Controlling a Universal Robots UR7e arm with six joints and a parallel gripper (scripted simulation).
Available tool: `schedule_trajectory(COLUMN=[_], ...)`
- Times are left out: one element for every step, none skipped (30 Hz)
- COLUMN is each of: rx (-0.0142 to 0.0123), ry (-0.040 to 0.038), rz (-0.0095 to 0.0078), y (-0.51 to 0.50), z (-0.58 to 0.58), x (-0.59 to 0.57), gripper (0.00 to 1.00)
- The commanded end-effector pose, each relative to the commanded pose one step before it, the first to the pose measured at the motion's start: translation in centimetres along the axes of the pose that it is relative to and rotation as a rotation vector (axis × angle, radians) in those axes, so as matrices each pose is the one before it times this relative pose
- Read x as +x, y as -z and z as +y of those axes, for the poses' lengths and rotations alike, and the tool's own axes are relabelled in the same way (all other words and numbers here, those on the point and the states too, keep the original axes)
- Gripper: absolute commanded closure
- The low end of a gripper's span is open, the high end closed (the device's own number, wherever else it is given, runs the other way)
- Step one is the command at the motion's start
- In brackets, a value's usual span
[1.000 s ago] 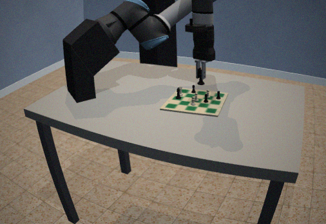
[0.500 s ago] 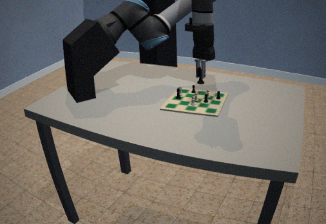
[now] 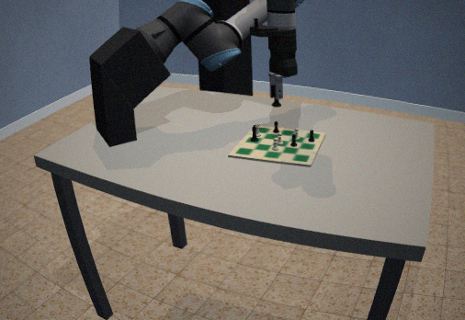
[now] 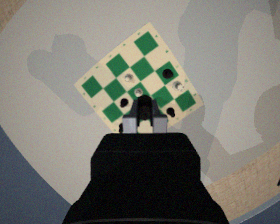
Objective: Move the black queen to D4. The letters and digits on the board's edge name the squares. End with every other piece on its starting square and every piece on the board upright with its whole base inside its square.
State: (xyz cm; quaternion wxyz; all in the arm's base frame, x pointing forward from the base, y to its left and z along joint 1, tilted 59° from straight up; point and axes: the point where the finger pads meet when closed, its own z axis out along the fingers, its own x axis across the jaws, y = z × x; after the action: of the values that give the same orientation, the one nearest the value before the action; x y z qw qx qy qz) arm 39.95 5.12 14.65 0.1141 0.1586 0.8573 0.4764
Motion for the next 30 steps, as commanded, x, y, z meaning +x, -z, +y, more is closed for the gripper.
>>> schedule_trajectory(rx=[-0.00067, -0.00011, -0.00008, -0.00006, -0.00003, -0.00001, 0.00000, 0.00000, 0.00000, 0.00000, 0.00000, 0.00000, 0.00000, 0.00000, 0.00000, 0.00000, 0.00000, 0.00000, 0.00000, 0.00000, 0.00001, 0.00001, 0.00002, 0.00003, 0.00003, 0.00003, 0.00003, 0.00002, 0.00002, 0.00000], ry=[-0.12510, -0.01719, -0.01267, -0.00841, -0.00470, -0.00188, -0.00029, 0.00000, 0.00000, 0.00000, 0.00000, 0.00000, 0.00000, 0.00000, 0.00000, 0.00000, 0.00000, 0.00000, 0.00000, 0.00000, 0.00000, -0.00001, -0.00001, -0.00001, -0.00002, -0.00002, -0.00002, -0.00002, 0.00000, 0.00000], rz=[-0.00027, 0.00003, 0.00003, 0.00002, 0.00001, 0.00000, 0.00000, 0.00000, 0.00000, 0.00000, 0.00000, 0.00000, 0.00000, 0.00000, 0.00000, 0.00000, 0.00000, 0.00000, 0.00000, 0.00000, 0.00000, -0.00001, -0.00001, -0.00002, -0.00002, -0.00002, -0.00002, -0.00002, -0.00001, 0.00000], y=[-0.310, -0.064, -0.050, -0.034, -0.020, -0.008, -0.001, 0.000, 0.000, 0.000, 0.000, 0.000, 0.000, 0.000, 0.000, 0.000, 0.000, 0.000, -0.001, -0.005, -0.013, -0.024, -0.038, -0.055, -0.074, -0.094, -0.116, -0.137, -0.158, 0.000], z=[0.918, 0.065, 0.040, 0.023, 0.012, 0.004, 0.001, 0.000, 0.000, 0.000, 0.000, 0.000, 0.000, 0.000, 0.000, 0.000, 0.000, 0.000, 0.000, 0.000, 0.000, 0.000, 0.000, 0.000, 0.000, 0.001, 0.001, 0.001, 0.000, 0.000], x=[2.873, 0.409, 0.301, 0.200, 0.112, 0.045, 0.007, 0.000, 0.000, 0.000, 0.000, 0.000, 0.000, 0.000, 0.000, 0.000, 0.000, 0.000, 0.000, 0.000, 0.000, 0.000, 0.000, 0.000, 0.000, 0.001, 0.002, 0.001, 0.000, 0.000], gripper=[1.00, 1.00, 1.00, 1.00, 1.00, 1.00, 1.00, 1.00, 1.00, 1.00, 1.00, 1.00, 1.00, 1.00, 1.00, 1.00, 1.00, 1.00, 1.00, 1.00, 1.00, 1.00, 1.00, 1.00, 1.00, 1.00, 1.00, 1.00, 1.00, 1.00])
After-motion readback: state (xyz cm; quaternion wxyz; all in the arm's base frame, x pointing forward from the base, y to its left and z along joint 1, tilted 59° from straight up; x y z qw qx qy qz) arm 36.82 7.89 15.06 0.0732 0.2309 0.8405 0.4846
